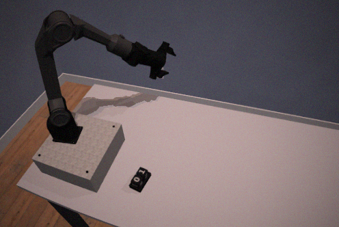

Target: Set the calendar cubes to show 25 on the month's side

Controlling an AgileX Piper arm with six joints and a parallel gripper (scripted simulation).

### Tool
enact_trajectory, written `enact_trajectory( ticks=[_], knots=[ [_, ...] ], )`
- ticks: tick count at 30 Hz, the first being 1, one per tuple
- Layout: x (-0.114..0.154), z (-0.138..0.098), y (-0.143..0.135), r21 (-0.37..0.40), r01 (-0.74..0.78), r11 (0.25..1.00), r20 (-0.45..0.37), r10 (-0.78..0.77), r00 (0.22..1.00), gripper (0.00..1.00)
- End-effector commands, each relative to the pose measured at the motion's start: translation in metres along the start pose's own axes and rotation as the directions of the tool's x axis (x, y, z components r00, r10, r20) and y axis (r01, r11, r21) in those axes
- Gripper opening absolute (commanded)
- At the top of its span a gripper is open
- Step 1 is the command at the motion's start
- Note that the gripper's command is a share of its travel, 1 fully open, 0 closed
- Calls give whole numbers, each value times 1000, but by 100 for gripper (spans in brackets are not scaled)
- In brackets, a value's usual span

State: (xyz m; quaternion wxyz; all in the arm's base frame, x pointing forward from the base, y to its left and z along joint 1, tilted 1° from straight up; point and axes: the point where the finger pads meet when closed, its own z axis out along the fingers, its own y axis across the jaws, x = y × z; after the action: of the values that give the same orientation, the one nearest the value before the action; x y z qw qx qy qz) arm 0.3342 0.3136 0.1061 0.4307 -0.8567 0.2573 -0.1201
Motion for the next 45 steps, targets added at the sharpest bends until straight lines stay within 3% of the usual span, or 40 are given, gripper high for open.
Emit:
enact_trajectory(
  ticks=[1,19,22,26,27,31,34,35,36,37,38,39,40,41,42,43,44,45],
  knots=[
    [0,0,-1,2,0,1000,0,0,1000,100],
    [2,-1,-1,2,-6,1000,-7,6,1000,100],
    [21,-5,-2,10,-63,998,-63,64,996,100],
    [86,-23,7,48,-274,960,-255,277,926,100],
    [91,-25,8,53,-290,956,-269,293,917,100],
    [160,-61,34,154,-522,839,-458,529,714,100],
    [165,-65,37,165,-540,825,-472,547,692,100],
    [188,-82,53,220,-622,752,-529,628,571,100],
    [193,-87,56,234,-637,734,-539,643,543,100],
    [207,-102,69,284,-685,671,-569,693,443,100],
    [209,-103,70,290,-690,663,-572,698,430,100],
    [224,-122,88,353,-740,572,-598,747,293,100],
    [225,-125,91,362,-746,559,-600,752,272,100],
    [235,-142,108,423,-776,468,-609,781,139,100],
    [237,-147,112,438,-781,444,-609,786,105,100],
    [243,-163,128,494,-794,355,-605,796,-20,100],
    [245,-168,134,513,-795,322,-601,797,-65,100],
    [247,-182,149,563,-792,235,-585,791,-181,100]
  ],
)
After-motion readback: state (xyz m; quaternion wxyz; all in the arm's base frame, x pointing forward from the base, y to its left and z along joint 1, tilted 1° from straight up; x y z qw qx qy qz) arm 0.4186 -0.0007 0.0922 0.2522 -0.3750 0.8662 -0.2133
